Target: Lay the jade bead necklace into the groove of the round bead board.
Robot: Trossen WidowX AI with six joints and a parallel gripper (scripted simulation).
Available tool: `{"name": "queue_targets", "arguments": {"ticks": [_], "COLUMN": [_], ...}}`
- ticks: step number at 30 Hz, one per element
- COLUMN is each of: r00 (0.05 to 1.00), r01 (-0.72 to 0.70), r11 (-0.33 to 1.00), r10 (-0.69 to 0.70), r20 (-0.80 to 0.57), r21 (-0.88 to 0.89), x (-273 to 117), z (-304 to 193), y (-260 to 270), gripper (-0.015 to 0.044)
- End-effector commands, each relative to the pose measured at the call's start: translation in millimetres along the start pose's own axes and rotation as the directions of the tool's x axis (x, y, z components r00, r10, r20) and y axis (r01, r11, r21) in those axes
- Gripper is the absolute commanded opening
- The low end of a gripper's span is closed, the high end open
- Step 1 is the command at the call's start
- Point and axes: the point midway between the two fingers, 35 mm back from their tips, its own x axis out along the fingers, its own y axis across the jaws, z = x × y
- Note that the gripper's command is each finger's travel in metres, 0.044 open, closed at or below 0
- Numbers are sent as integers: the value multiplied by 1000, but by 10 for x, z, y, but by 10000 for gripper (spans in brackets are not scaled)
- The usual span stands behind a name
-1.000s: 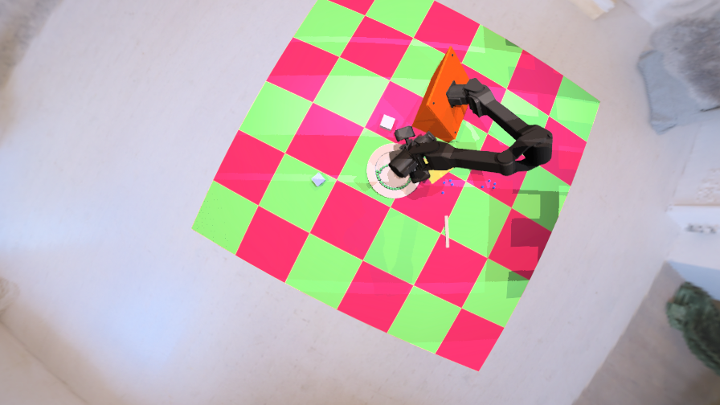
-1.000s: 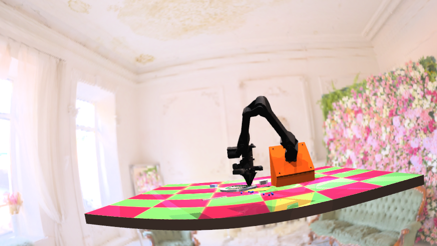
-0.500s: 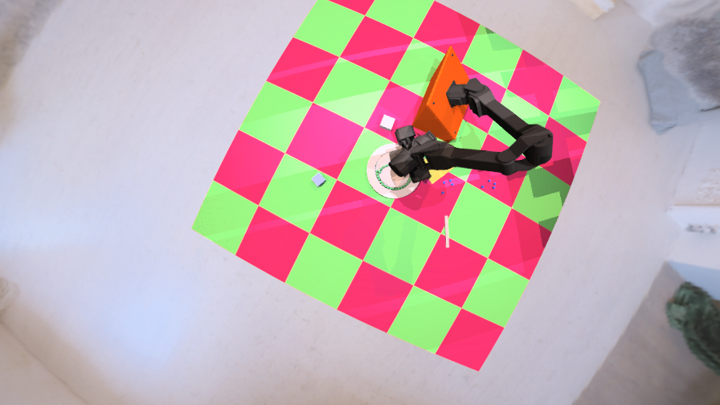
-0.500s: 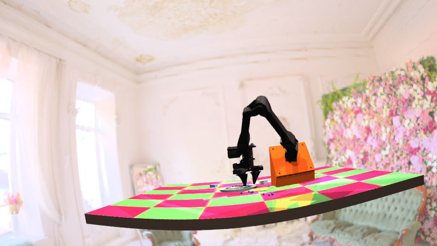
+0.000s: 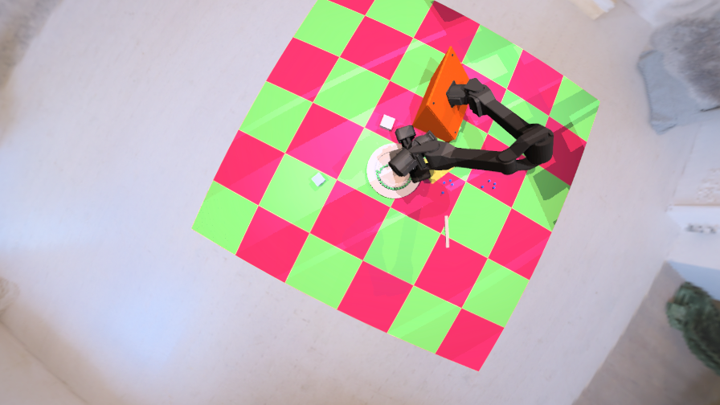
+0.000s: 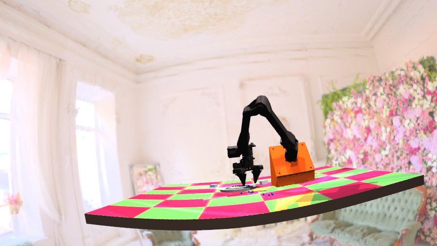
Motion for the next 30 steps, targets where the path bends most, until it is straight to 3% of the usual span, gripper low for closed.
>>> {"name": "queue_targets", "arguments": {"ticks": [1,8,15,20,30], "r00": [1000,1000,1000,1000,1000], "r01": [4,4,5,5,2], "r11": [1000,1000,999,999,999], "r10": [-4,-4,-5,-5,-1], "r20": [2,2,4,4,5], "r21": [-5,-5,-42,-43,-41], "x": [-5,-5,-320,-298,-214], "z": [6,6,102,105,104], "y": [-1,-1,13,13,17], "gripper": [440,440,256,125,120]}}
